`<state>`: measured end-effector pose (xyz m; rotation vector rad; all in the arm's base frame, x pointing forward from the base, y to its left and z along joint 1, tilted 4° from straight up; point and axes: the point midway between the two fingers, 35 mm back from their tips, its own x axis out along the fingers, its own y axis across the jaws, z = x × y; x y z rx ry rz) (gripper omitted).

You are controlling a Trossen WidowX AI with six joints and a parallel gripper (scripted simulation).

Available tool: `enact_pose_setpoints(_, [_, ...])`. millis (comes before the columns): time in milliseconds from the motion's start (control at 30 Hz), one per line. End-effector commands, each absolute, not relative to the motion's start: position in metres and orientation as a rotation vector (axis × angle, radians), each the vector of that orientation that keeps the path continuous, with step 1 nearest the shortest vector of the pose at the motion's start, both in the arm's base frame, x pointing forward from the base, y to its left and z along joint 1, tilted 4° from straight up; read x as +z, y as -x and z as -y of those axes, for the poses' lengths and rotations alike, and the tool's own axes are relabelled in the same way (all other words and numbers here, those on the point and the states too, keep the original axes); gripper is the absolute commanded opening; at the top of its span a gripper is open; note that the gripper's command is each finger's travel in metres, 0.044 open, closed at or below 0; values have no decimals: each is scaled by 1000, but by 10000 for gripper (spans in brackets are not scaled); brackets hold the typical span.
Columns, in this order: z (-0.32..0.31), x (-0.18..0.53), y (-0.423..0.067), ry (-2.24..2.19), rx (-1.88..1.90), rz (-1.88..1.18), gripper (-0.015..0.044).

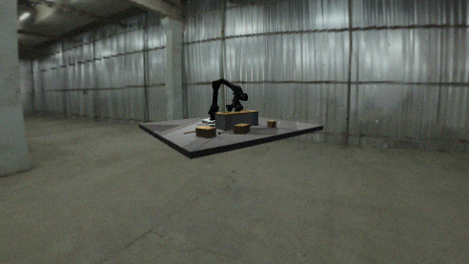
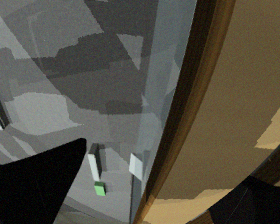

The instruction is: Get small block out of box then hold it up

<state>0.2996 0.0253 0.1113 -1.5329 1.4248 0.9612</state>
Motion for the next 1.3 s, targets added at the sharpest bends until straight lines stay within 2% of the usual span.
enact_pose_setpoints(0, [-21, 112, -300, 1538, 958, -1421, 400])
enact_pose_setpoints(1267, [-6, 113, -301, 1539, 957, -1422, 400])
